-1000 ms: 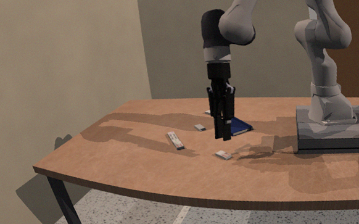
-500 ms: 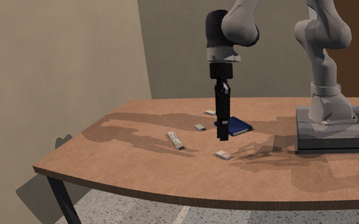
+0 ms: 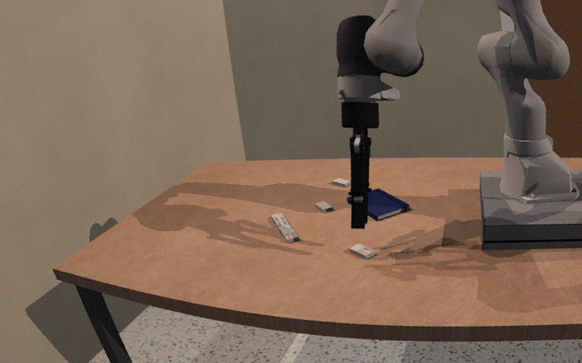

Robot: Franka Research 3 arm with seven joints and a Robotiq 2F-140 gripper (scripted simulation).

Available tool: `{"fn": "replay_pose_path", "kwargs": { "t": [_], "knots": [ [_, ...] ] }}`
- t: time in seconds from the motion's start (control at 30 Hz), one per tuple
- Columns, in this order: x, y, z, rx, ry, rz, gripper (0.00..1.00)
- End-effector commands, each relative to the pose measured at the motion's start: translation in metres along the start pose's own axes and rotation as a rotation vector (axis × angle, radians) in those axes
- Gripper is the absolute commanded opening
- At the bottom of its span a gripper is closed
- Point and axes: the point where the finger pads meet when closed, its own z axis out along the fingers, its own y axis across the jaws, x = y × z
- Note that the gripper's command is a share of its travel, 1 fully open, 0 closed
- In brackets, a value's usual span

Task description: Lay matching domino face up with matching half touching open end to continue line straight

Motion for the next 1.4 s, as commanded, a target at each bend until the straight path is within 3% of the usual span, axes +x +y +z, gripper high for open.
{"fn": "replay_pose_path", "kwargs": {
  "t": [0.0,0.23,0.83,1.37],
  "knots": [
    [-0.002,-0.001,0.001,0.092,-0.004,0.264,0.33],
    [-0.002,-0.002,0.005,0.115,-0.005,0.366,0.33],
    [0.0,-0.007,0.027,0.245,-0.01,0.703,0.33],
    [0.001,-0.011,0.044,0.245,-0.01,0.703,0.33]
  ]
}}
